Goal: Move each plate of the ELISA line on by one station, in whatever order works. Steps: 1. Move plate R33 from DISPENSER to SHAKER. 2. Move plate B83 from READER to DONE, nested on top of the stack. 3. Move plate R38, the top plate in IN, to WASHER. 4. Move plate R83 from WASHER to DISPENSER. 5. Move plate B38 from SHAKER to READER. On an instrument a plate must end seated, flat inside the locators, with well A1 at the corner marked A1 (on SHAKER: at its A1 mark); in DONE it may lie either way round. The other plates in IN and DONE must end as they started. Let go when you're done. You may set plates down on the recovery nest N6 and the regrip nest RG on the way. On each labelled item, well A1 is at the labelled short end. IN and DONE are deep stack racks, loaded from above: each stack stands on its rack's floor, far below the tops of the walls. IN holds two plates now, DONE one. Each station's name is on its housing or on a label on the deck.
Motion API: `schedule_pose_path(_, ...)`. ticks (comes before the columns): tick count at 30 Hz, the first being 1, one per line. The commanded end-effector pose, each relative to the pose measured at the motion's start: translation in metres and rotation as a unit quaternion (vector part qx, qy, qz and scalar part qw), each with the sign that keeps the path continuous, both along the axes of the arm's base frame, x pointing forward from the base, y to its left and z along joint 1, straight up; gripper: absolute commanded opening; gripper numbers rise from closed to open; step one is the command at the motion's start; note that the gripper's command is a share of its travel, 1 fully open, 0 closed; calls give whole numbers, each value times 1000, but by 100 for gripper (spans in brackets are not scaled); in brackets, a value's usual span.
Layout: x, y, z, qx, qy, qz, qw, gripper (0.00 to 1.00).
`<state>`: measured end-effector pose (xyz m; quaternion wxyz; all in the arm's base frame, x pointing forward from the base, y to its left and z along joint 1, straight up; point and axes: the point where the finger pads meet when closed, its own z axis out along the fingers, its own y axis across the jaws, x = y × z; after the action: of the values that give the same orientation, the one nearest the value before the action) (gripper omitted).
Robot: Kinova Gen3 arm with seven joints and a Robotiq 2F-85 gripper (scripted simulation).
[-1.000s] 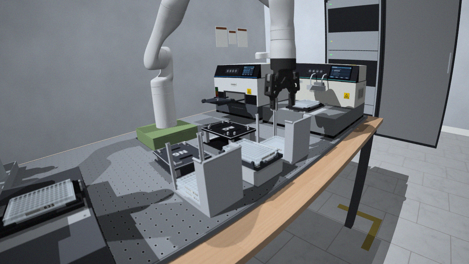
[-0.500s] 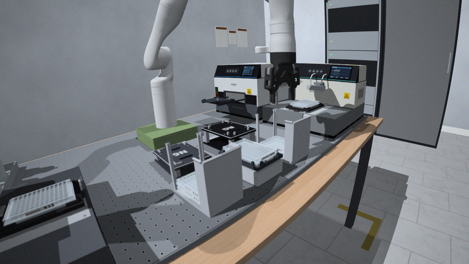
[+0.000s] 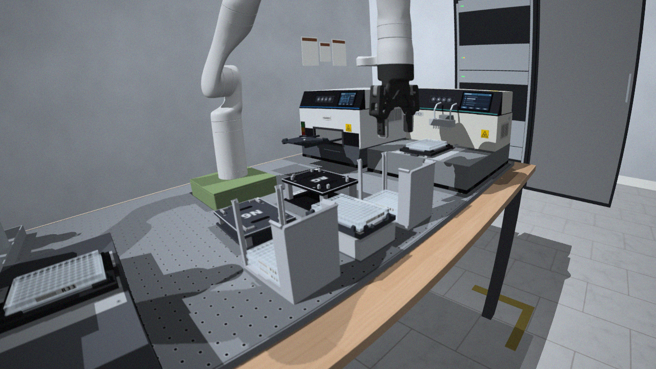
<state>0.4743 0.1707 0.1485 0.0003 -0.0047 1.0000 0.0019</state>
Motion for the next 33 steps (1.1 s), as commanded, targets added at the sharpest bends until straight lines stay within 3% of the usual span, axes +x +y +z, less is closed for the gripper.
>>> schedule_pose_path(1, 1, 1, 8, 3, -2, 3, 1000, 100)
schedule_pose_path(21, 1, 0, 32, 3, -2, 3, 1000, 100)
schedule_pose_path(33, 1, 0, 29, 1, -3, 1, 1000, 100)
